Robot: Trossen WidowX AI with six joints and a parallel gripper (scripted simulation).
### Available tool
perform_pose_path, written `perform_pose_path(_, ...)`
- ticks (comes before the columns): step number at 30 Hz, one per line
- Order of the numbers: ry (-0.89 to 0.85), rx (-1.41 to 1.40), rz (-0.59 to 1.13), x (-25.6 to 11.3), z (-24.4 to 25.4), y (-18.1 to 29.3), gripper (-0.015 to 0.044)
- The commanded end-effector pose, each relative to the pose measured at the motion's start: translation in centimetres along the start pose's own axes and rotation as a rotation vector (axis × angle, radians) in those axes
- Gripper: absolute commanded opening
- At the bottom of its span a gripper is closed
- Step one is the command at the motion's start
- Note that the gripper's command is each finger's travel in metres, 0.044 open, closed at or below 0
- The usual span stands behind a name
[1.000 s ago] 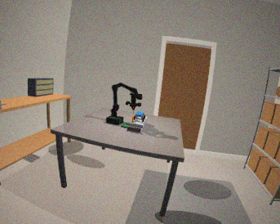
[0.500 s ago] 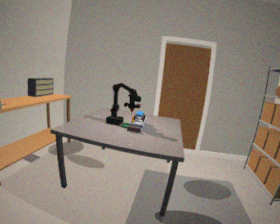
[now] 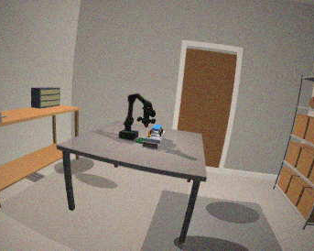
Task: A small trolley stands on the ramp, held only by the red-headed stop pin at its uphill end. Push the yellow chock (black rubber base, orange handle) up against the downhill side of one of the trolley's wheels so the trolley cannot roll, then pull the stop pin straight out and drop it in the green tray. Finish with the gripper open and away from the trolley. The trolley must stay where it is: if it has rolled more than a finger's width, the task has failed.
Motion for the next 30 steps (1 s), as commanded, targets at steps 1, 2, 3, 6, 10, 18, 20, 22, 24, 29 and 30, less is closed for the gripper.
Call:
perform_pose_path(1, 0.003, -0.005, -0.005, -0.2, 0.0, -1.8, 0.0)
perform_pose_path(2, 0.003, -0.005, -0.005, -0.3, 0.0, -2.1, 0.0)
perform_pose_path(3, 0.003, -0.005, -0.006, -0.3, 0.0, -2.5, 0.0)
perform_pose_path(6, 0.003, -0.005, -0.007, -0.5, 0.0, -3.8, 0.0)
perform_pose_path(10, 0.003, -0.005, -0.008, -0.7, 0.0, -5.3, 0.0)
perform_pose_path(18, -0.003, 0.065, -0.021, -0.7, -0.1, -5.4, 0.0)
perform_pose_path(20, -0.009, 0.127, -0.031, -0.7, -0.2, -5.3, 0.0)
perform_pose_path(22, -0.016, 0.189, -0.042, -0.7, -0.2, -5.2, 0.0)
perform_pose_path(24, -0.024, 0.251, -0.051, -0.7, -0.3, -5.0, 0.0)
perform_pose_path(29, -0.047, 0.407, -0.073, -0.7, -0.5, -4.7, 0.0)
perform_pose_path(30, -0.052, 0.438, -0.077, -0.7, -0.5, -4.6, 0.0)
Point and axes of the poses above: the point midway between the two fingers, 35 mm back from their tips, its own x axis out along the fingers, its own z axis across the jaws, y = z × x, the point moved 9 cm from there along -x, back along the fingers, and after that the axes turned 2 degrees about x, right-handed, at the moved point
